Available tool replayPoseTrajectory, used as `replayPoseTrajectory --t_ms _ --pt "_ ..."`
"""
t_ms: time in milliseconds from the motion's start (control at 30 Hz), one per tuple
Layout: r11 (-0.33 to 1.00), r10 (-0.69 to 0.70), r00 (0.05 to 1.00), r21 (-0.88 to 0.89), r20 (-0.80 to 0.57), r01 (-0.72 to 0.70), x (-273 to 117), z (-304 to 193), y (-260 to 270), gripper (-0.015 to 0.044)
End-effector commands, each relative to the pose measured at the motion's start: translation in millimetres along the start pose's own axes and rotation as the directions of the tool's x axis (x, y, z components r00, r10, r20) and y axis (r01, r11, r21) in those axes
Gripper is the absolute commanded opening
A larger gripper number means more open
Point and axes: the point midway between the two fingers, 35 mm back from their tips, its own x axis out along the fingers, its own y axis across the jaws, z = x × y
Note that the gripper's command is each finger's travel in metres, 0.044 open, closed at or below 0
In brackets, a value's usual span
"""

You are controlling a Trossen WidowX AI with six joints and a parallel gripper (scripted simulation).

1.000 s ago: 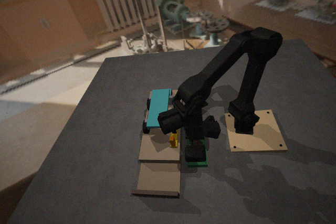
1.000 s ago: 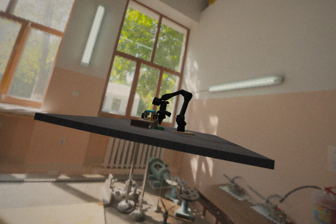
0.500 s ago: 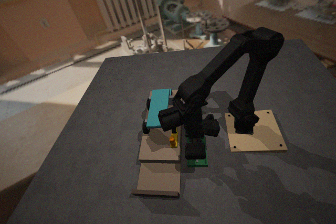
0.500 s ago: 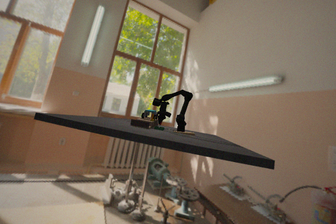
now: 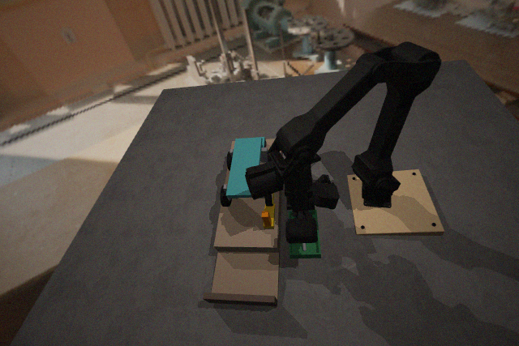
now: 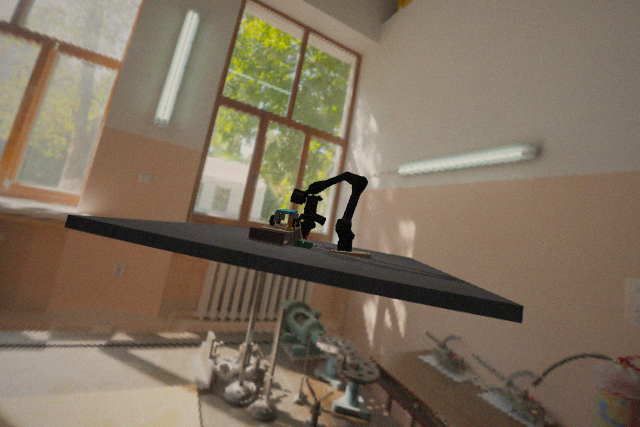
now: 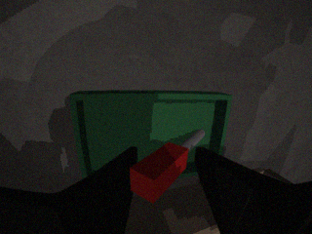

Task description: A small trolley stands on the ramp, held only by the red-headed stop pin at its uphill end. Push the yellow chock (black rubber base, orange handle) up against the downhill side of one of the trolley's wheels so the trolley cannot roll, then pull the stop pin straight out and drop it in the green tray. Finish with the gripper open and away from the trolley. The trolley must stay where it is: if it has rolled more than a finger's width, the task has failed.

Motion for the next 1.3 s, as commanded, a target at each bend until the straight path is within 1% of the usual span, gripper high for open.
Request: replayPoseTrajectory --t_ms 0,800,967,1000,1167,1267 --pt "1.000 -0.005 1.000 -0.005 -0.003 0.005 1 0 2 0.0190" --pt "1.000 -0.004 1.000 -0.005 -0.003 0.004 7 1 14 0.0190" --pt "1.000 0.001 1.000 0.001 0.001 -0.001 8 1 14 0.0321" --pt "1.000 0.001 1.000 0.001 0.001 -0.001 8 1 14 0.0340" --pt "1.000 0.001 1.000 0.001 0.001 -0.001 7 1 14 0.0340" --pt "1.000 -0.002 1.000 -0.003 -0.001 0.002 -4 1 12 0.0340"
